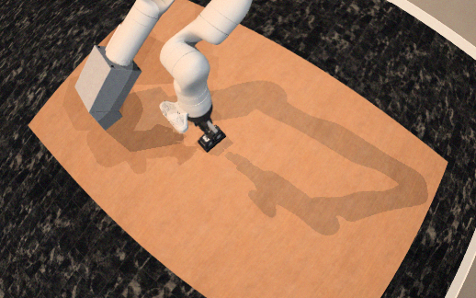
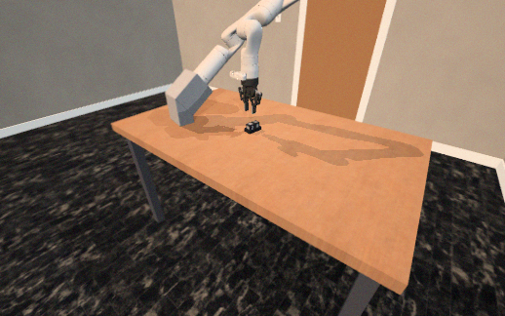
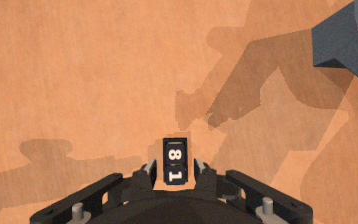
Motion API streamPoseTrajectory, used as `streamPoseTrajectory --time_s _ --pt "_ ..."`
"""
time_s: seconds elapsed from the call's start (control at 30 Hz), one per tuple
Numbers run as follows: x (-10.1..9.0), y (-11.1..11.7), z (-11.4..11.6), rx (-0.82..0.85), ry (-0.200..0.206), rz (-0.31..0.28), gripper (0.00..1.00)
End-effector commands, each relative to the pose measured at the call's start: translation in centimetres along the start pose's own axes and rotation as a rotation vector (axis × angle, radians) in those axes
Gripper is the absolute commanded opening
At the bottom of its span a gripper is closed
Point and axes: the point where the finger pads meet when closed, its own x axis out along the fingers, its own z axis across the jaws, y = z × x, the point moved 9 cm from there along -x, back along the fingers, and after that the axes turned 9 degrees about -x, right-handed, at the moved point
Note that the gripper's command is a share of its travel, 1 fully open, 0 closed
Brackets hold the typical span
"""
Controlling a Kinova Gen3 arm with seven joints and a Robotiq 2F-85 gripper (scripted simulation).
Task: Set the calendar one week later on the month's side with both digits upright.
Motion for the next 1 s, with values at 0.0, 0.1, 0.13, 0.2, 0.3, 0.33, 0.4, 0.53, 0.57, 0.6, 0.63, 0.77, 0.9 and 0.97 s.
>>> streamPoseTrajectory --time_s 0.0,0.1,0.13,0.2,0.3,0.33,0.4,0.53,0.57,0.6,0.63,0.77,0.9,0.97 --pt "0.2 0.0 0.0 0.001 0.000 0.000 0.46" --pt "0.4 0.0 0.0 0.001 0.000 0.000 0.46" --pt "0.6 0.0 0.0 0.001 0.000 0.000 0.46" --pt "0.8 0.0 0.0 0.001 0.000 0.000 0.46" --pt "1.2 0.0 0.0 0.001 0.000 0.000 0.46" --pt "1.4 0.0 0.0 0.001 0.000 0.000 0.46" --pt "1.7 0.0 0.0 0.001 0.000 0.000 0.46" --pt "2.0 0.0 0.0 0.001 0.000 0.000 0.46" --pt "2.1 0.0 0.0 0.001 0.000 0.000 0.46" --pt "2.3 0.0 0.0 0.001 0.000 0.000 0.46" --pt "2.5 0.0 0.0 0.001 0.000 0.000 0.46" --pt "3.1 0.0 -0.1 0.001 0.000 0.000 0.46" --pt "3.6 0.0 -0.1 0.001 0.000 0.000 0.46" --pt "3.9 0.0 -0.1 0.001 0.000 0.000 0.46"
